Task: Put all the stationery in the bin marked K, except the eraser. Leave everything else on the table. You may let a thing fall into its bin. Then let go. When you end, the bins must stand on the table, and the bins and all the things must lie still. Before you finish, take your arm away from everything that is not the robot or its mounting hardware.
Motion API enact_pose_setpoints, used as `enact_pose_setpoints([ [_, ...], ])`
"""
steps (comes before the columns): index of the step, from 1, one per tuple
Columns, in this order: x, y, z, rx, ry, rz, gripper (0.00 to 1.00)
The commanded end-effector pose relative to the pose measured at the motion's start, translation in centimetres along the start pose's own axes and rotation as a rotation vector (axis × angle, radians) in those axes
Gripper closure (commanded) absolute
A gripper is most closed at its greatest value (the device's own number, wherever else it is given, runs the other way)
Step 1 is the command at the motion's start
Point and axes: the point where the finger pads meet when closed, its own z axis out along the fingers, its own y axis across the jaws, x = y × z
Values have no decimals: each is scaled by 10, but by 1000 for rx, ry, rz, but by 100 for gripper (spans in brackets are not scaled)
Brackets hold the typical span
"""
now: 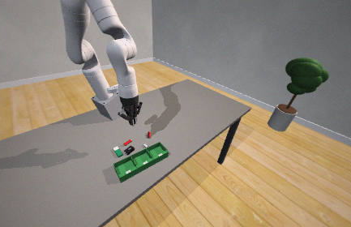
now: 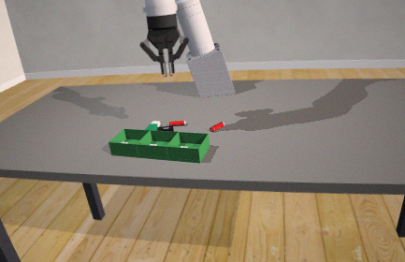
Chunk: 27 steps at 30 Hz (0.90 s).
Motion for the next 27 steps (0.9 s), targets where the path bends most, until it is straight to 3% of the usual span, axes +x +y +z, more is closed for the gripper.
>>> enact_pose_setpoints([
  [1, 2, -26, 21, -10, 22, -85, 91],
  [12, -16, -92, 81, -16, 19, -635, 91],
  [14, -16, -92, 81, -16, 19, -635, 91],
  [19, -24, -123, 109, -18, 17, -885, 91],
  [27, -25, -125, 111, -22, 14, -1285, 91],
])
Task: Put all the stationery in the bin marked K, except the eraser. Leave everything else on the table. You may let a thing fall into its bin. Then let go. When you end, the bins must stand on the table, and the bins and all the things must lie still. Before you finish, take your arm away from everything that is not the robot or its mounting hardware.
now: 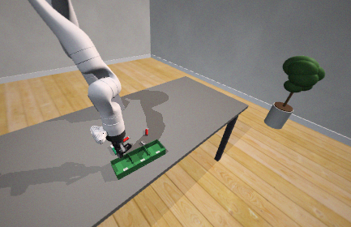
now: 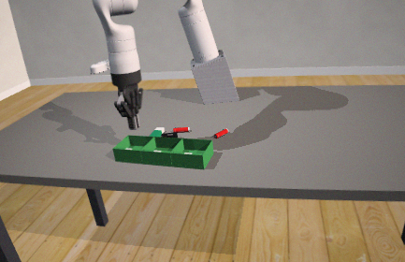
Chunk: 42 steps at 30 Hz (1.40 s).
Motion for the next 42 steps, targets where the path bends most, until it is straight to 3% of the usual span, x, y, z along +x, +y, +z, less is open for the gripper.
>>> enact_pose_setpoints([
  [1, 10, 3, 4, -19, -14, -105, 91],
  [4, 10, 3, 4, -18, -14, -155, 91],
  [19, 10, 3, 4, -12, -21, -905, 91],
  [21, 10, 3, 4, -12, -21, -905, 91],
  [33, 10, 3, 4, -6, -25, -1505, 91],
  [42, 10, 3, 7, -6, -25, -1516, 91],
])
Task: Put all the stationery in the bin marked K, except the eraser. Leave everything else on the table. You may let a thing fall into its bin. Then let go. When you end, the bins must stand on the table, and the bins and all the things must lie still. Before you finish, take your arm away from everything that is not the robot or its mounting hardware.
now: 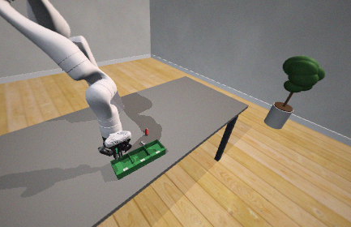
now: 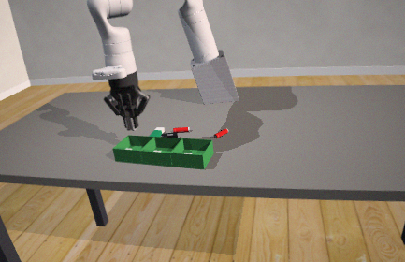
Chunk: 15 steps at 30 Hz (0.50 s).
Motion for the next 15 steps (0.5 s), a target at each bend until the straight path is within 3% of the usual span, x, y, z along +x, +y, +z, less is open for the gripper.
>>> enact_pose_setpoints([
  [1, 0, 1, 5, 0, 0, 2, 91],
  [15, 0, 1, 37, 0, 0, 2, 91],
])
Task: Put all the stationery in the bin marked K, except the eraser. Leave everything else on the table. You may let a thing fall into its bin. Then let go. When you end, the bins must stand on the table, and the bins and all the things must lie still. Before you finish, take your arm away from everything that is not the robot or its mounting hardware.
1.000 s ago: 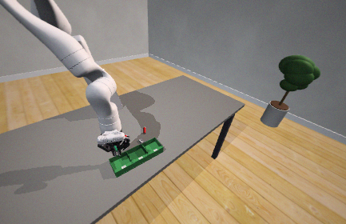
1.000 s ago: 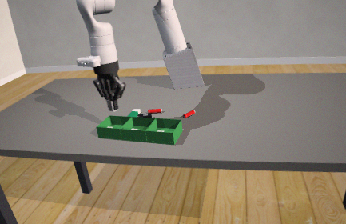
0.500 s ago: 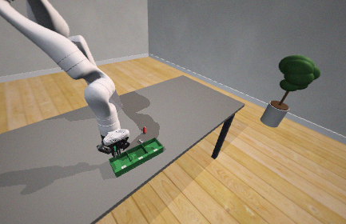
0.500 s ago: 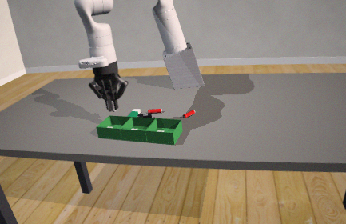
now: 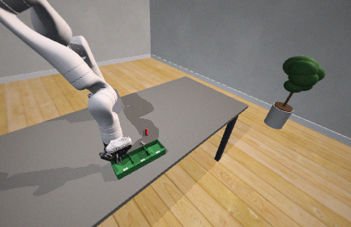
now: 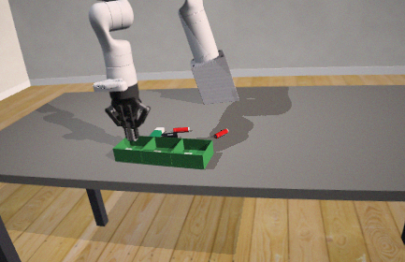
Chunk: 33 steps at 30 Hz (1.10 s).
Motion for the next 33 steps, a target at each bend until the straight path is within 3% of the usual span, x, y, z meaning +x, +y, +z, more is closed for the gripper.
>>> enact_pose_setpoints([
  [1, -2, -2, 8, 2, -6, -3, 91],
  [6, -2, -2, 21, 2, -6, -3, 91],
  [33, -2, -2, 21, 2, -6, -3, 91],
])
